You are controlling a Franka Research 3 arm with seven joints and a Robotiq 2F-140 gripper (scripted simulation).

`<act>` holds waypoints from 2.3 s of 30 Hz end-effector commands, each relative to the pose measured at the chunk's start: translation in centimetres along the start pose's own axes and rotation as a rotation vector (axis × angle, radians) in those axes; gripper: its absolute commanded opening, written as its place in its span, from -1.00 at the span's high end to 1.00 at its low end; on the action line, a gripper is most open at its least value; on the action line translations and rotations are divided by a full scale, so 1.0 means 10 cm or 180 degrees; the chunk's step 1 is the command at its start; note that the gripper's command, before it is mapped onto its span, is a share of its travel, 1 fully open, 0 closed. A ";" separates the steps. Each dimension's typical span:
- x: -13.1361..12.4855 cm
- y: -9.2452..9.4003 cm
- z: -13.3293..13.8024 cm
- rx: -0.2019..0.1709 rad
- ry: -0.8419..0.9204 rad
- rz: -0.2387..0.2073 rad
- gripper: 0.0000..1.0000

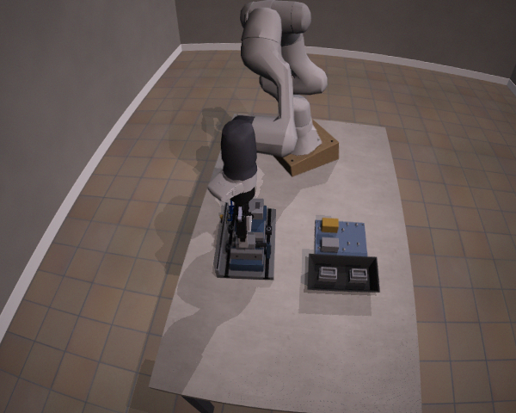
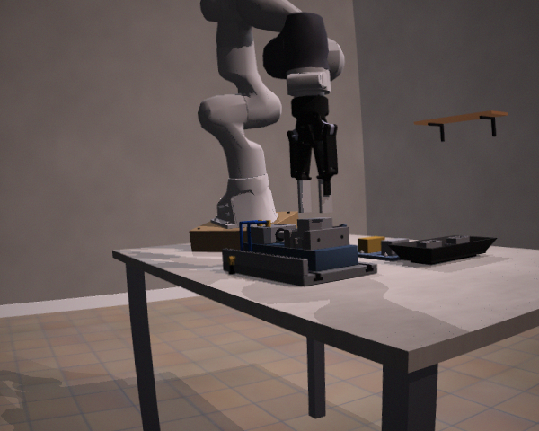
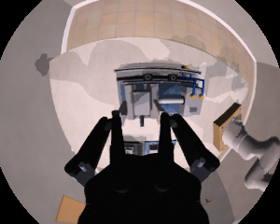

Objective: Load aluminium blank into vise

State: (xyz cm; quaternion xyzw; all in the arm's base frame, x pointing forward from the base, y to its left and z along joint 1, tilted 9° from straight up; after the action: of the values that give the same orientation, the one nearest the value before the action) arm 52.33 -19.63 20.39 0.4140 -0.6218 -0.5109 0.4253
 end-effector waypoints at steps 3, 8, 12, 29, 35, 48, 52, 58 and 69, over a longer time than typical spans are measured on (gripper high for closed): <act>-0.02 0.17 0.02 -0.0028 -0.0005 0.0000 0.20; -0.02 0.26 0.02 -0.0028 -0.0005 0.0000 0.20; -0.02 0.38 0.01 -0.0028 -0.0005 0.0000 0.20; -0.02 0.57 0.01 -0.0028 -0.0005 0.0000 0.20; -0.02 0.57 0.01 -0.0028 -0.0005 0.0000 1.00; -0.02 0.57 0.01 -0.0028 -0.0005 0.0000 1.00; -0.02 0.57 0.01 -0.0028 -0.0005 0.0000 1.00; -0.02 0.57 0.01 -0.0028 -0.0005 0.0000 1.00; 0.05 0.56 0.29 -0.0028 0.0012 -0.0003 1.00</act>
State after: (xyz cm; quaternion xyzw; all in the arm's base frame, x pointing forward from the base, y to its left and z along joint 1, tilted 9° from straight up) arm 50.26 -18.39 25.58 0.4119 -0.6170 -0.5159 0.4284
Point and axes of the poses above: the point where the finger pads meet when closed, its own y axis back along the fingers, its own z axis across the jaws, x = y × z, the point moved 6 cm from there along y, back along the fingers, and after that the axes turned 14 degrees about -y, right-handed, at the moved point
